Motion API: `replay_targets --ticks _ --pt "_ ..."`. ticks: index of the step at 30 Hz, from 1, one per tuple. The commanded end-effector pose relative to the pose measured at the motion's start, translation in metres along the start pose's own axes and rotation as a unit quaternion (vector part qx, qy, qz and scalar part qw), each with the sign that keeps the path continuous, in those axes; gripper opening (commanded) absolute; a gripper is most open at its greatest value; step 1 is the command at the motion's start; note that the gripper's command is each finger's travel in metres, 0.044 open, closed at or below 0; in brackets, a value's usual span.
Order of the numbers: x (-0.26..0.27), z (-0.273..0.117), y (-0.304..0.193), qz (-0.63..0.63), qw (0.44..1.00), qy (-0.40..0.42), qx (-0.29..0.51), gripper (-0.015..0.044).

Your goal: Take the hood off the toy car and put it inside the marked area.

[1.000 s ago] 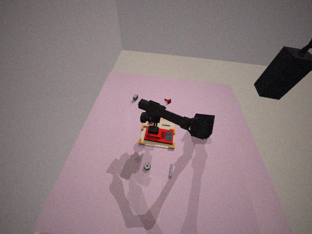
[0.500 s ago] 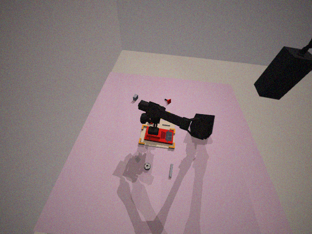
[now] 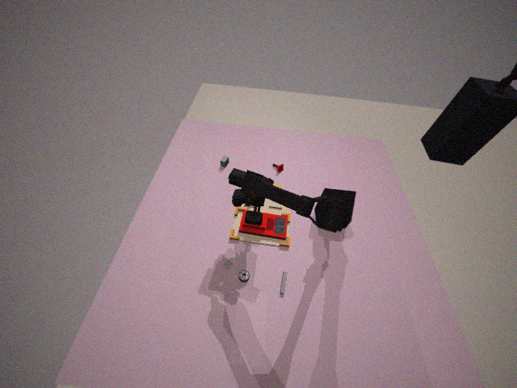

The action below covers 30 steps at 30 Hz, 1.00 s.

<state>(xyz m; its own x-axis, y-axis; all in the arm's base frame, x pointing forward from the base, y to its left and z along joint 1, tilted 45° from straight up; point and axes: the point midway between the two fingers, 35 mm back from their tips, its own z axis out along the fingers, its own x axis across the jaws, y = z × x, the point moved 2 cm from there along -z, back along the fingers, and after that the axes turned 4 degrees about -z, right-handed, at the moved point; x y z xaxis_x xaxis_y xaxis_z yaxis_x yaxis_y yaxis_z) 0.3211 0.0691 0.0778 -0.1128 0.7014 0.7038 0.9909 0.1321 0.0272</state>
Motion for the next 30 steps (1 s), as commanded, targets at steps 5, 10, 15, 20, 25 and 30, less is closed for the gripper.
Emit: replay_targets --ticks 5,10,15,20,25,30 --pt "0.000 0.009 -0.002 0.004 1.000 0.003 0.004 0.0440" --pt "-0.001 0.012 -0.002 0.004 1.000 0.003 0.004 0.0440" --pt "-0.001 0.016 -0.002 0.004 1.000 0.003 0.004 0.0440" --pt "-0.001 0.019 -0.002 0.004 1.000 0.003 0.004 0.0440" --pt "-0.001 0.023 -0.002 0.003 1.000 0.004 0.004 0.0440" --pt "-0.001 0.026 -0.002 0.003 1.000 0.004 0.004 0.0440"
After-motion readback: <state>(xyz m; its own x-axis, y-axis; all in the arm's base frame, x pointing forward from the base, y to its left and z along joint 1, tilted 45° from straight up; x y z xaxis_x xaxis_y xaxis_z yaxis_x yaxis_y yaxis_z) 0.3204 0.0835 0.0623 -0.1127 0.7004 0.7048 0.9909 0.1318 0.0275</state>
